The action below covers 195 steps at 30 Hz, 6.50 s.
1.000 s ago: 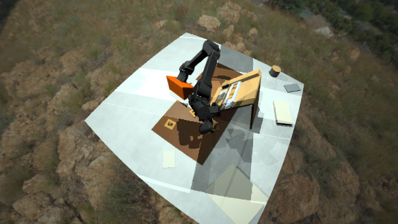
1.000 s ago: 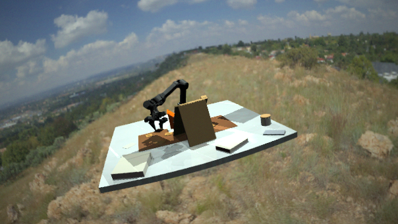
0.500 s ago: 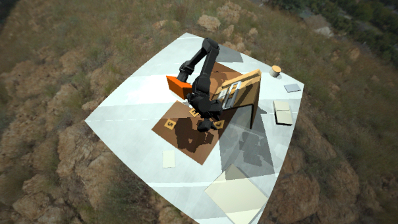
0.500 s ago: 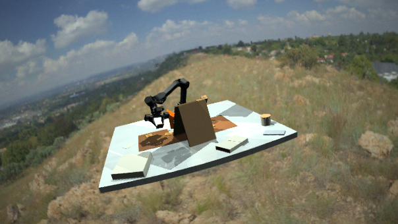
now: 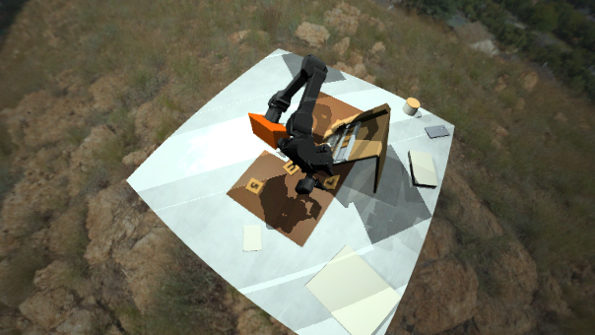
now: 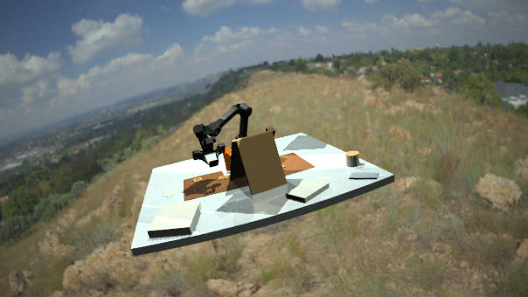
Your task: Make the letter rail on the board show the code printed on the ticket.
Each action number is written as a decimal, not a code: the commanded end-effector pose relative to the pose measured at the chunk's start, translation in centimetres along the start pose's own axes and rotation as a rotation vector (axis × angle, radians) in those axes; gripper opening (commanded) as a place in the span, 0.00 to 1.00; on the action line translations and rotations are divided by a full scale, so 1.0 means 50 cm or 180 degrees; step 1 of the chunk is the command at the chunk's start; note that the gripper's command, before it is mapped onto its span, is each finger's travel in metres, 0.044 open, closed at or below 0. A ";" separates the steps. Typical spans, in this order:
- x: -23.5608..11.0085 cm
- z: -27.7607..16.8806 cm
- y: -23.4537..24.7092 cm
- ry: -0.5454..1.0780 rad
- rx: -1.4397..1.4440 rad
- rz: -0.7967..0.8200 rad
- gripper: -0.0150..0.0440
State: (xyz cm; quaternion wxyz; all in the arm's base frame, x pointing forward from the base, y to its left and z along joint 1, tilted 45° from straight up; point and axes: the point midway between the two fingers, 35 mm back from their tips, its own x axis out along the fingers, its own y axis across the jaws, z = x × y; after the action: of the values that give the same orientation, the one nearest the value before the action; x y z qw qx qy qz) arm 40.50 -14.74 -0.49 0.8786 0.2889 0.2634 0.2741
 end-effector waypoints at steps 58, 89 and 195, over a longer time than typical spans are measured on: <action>0.002 -0.009 0.045 -0.0004 0.0054 0.0017 0.25; 0.002 -0.008 0.076 -0.0004 0.0057 0.0018 0.25; 0.001 -0.008 0.182 -0.0003 0.0066 0.0021 0.25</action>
State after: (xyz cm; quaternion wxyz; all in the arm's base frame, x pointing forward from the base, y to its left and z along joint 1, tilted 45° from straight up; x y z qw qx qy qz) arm 37.54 -8.72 5.18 0.8766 0.2958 0.2616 0.2750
